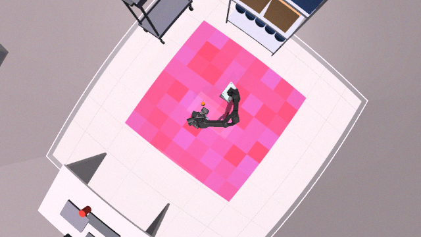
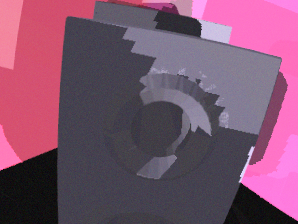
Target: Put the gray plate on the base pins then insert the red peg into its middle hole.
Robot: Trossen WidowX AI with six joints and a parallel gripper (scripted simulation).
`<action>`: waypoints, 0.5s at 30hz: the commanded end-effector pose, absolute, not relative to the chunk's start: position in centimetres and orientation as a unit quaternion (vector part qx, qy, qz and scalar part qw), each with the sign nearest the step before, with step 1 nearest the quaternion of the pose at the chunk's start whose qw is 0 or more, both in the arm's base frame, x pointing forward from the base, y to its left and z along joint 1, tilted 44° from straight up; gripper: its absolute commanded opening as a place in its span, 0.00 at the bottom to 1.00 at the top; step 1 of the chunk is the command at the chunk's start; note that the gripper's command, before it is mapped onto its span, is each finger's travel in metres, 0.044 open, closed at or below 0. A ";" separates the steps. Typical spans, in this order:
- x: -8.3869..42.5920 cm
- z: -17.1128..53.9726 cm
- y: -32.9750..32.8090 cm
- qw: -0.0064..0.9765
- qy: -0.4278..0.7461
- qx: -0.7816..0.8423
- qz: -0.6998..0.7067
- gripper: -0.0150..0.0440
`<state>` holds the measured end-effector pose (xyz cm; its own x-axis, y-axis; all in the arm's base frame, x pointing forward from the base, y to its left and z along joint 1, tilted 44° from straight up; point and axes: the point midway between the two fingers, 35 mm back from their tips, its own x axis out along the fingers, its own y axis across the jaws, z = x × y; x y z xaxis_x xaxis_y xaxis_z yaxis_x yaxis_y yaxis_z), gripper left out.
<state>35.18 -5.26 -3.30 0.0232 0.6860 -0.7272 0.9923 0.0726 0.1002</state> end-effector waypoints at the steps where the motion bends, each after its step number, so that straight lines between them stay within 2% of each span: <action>1: 35.1 -3.6 -4.9 0.319 0.657 0.640 -0.238 0.25; 15: 35.1 -5.1 -3.5 0.319 0.658 0.640 -0.238 0.25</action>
